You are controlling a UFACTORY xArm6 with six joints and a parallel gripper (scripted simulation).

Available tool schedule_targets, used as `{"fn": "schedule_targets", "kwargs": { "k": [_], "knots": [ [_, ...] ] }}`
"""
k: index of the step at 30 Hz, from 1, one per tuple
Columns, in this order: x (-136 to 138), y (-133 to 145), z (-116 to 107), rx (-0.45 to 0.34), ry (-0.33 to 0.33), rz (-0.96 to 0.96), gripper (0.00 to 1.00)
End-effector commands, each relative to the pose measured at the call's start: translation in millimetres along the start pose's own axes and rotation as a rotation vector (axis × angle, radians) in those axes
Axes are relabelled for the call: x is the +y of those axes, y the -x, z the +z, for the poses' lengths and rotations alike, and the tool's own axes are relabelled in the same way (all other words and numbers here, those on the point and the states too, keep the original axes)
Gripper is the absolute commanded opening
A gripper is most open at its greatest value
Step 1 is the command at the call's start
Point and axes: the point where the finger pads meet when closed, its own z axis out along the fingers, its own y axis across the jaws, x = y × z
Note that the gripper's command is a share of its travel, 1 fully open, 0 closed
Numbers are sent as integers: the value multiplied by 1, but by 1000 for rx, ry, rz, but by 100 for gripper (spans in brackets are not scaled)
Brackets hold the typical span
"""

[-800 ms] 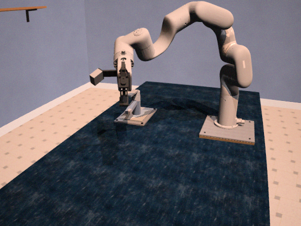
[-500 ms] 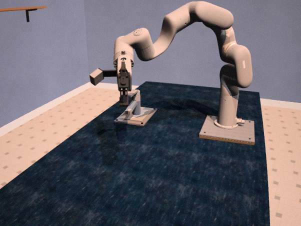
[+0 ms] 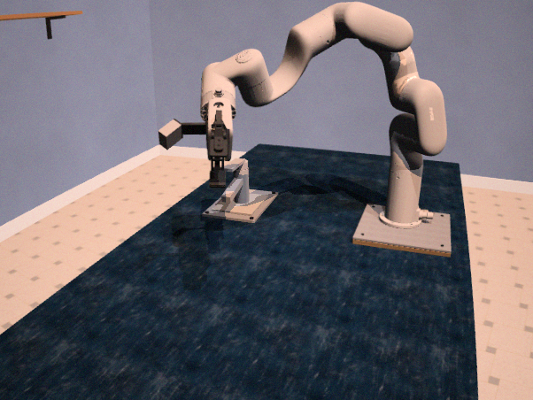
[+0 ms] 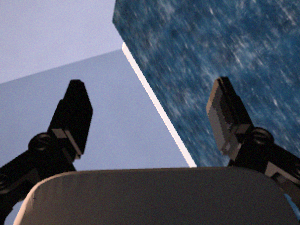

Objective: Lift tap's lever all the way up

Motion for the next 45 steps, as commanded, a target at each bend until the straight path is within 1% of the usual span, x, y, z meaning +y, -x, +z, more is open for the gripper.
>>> {"fn": "schedule_targets", "kwargs": {
  "k": [1,8,10,11,15,25,27,28,31,36,42,44,45],
  "knots": [
    [31,-8,-29,4,94,-141,100],
    [80,-13,-73,-22,238,-331,100],
    [80,-13,-73,-22,238,-331,100],
    [101,-14,-93,-42,300,-407,100],
    [120,-15,-113,-66,357,-476,100],
    [187,-9,-188,-191,552,-695,100],
    [187,-9,-188,-191,552,-695,100],
    [205,-5,-210,-238,603,-750,100],
    [216,-2,-224,-270,634,-783,100],
    [246,8,-265,-366,712,-866,100],
    [278,23,-314,-496,792,-949,100],
    [278,23,-314,-496,792,-949,100],
    [286,28,-328,-537,811,-970,100]
  ]
}}
